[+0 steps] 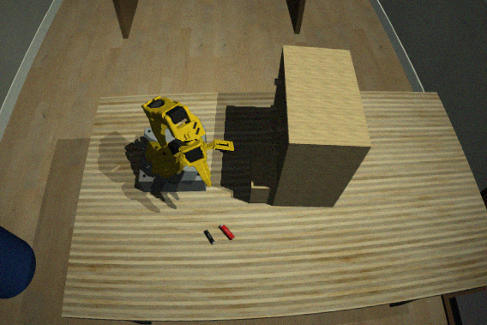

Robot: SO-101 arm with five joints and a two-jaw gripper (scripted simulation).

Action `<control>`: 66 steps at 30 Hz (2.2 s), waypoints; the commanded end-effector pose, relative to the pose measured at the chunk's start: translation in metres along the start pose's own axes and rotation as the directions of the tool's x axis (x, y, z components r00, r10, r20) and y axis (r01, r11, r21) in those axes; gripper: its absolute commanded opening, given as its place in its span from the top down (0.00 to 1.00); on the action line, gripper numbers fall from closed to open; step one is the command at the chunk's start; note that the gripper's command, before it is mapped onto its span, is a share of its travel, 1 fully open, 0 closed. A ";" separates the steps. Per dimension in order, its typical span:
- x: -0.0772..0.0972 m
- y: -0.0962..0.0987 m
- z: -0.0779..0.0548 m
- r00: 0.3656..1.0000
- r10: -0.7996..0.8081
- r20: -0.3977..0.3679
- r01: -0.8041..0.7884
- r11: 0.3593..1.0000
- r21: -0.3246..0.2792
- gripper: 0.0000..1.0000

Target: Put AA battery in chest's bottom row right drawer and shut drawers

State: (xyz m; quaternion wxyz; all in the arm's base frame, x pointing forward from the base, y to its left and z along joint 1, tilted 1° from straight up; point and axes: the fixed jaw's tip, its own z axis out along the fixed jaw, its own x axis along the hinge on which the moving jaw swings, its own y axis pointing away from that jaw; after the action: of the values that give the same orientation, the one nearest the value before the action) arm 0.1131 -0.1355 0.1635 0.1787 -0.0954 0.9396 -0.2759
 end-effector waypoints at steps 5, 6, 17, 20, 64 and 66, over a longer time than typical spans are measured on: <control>0.001 -0.007 0.017 0.971 -0.238 -0.022 0.236 0.969 -0.068 0.79; 0.001 -0.008 0.019 0.963 -0.268 -0.022 0.265 0.961 -0.078 0.79; 0.003 -0.009 0.041 0.856 -0.518 0.008 0.511 0.842 -0.172 0.79; 0.004 -0.009 0.049 0.806 -0.592 0.028 0.584 0.786 -0.200 0.79; 0.028 0.025 0.152 -0.147 -0.829 0.539 0.956 -0.260 -0.138 0.79; 0.030 0.029 0.157 -0.200 -0.802 0.563 0.944 -0.311 -0.108 0.79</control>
State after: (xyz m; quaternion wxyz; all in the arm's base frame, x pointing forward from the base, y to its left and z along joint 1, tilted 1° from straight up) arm 0.1438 -0.1915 0.0249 -0.0134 -0.8337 0.5506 -0.0398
